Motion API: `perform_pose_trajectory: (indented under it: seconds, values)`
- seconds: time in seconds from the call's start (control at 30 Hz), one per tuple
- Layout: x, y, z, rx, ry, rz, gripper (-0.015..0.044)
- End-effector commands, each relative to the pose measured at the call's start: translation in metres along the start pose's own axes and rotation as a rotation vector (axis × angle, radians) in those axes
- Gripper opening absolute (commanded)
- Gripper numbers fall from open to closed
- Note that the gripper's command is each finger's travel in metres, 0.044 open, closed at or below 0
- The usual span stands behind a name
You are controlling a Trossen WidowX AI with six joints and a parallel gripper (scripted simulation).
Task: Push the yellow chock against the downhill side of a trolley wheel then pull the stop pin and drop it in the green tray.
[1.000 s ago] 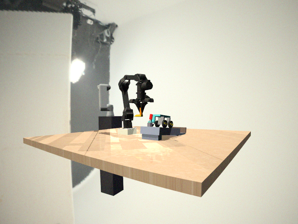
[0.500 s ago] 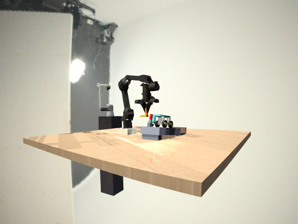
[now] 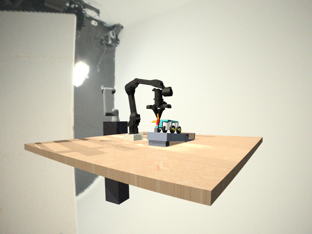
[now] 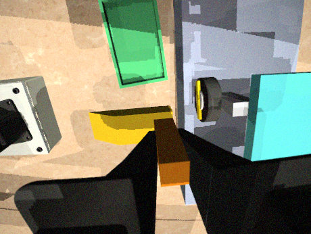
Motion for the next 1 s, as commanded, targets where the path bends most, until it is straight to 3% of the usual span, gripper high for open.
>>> perform_pose_trajectory:
  seconds: [0.0,0.97]
  values:
    - [-0.002,0.018,-0.004,-0.003,0.001,-0.007,0.0000]
    - [-0.010,0.105,-0.018,0.044,0.001,-0.012,0.0000]
Point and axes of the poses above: the point midway between the two fingers, 35 mm back from their tips, its own x axis back along the fingers, its own z axis across the jaws, y = z × x, the point moved 7 cm from there along x, back along the fingers, and after that the axes turned 4 degrees about -x, right-handed, at the moved point
